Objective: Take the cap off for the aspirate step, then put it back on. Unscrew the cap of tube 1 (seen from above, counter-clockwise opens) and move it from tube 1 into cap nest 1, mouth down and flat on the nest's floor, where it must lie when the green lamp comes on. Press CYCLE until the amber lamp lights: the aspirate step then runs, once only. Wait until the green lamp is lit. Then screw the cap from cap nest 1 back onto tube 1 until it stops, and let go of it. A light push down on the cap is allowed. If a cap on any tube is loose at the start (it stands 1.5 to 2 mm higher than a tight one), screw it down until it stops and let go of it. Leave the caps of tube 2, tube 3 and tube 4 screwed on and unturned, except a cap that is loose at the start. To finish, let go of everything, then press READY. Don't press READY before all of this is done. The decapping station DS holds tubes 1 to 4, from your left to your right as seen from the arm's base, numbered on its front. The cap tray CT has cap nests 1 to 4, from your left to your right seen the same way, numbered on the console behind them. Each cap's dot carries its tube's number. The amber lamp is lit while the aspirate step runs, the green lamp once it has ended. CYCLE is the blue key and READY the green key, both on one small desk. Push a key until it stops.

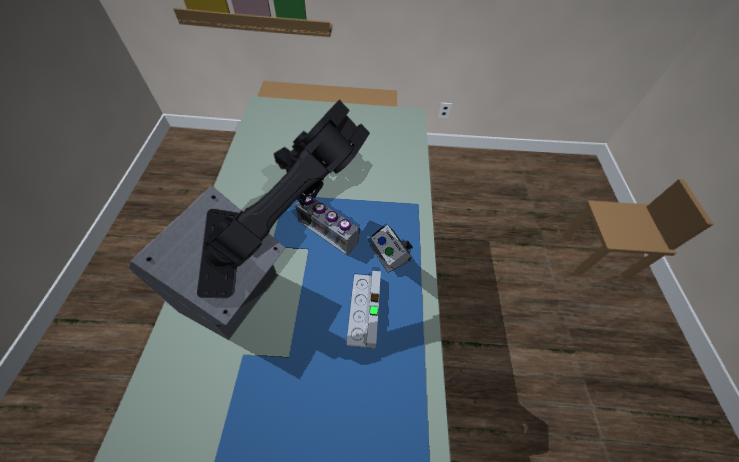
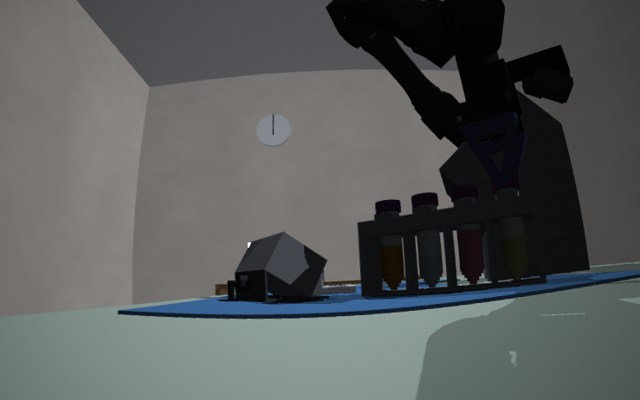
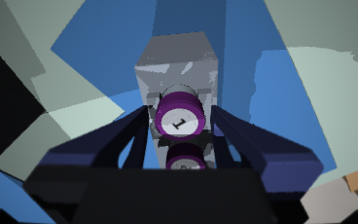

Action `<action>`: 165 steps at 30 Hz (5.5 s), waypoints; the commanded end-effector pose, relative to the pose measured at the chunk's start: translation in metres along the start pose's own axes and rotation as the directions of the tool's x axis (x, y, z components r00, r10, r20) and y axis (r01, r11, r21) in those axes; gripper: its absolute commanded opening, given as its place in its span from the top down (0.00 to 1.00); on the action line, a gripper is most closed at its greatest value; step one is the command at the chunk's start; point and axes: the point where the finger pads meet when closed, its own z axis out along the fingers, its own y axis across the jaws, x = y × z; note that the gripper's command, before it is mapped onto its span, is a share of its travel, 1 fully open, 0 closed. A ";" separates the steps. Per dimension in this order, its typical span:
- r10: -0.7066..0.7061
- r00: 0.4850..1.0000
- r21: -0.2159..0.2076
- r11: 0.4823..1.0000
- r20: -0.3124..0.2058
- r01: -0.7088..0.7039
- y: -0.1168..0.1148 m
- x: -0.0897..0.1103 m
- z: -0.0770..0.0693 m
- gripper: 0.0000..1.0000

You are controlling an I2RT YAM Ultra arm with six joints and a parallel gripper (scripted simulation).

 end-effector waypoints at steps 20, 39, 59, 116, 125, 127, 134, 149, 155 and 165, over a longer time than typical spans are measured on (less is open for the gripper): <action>-0.447 0.894 0.014 0.894 -0.001 0.447 -0.004 -0.001 -0.004 1.00; -0.113 0.994 0.013 0.993 0.004 0.113 -0.004 -0.001 -0.004 1.00; 0.708 0.706 0.006 0.706 0.013 -0.708 -0.004 -0.001 -0.004 1.00; 0.114 -0.993 -0.013 -0.993 -0.003 -0.114 -0.004 0.000 -0.002 1.00; 0.114 -0.993 -0.013 -0.993 -0.003 -0.114 -0.004 -0.001 -0.002 0.51; 0.114 -0.993 -0.013 -0.993 -0.003 -0.114 -0.004 -0.001 -0.002 0.51; 0.197 -0.980 -0.013 -0.980 -0.002 -0.196 -0.004 -0.001 -0.003 0.51; 0.858 -0.514 -0.011 -0.514 0.009 -0.858 -0.004 -0.001 -0.003 0.51; 0.958 -0.286 -0.008 -0.286 0.011 -0.958 -0.004 0.000 -0.003 0.51; 0.978 0.209 -0.002 0.209 0.014 -0.978 -0.003 0.000 -0.003 0.51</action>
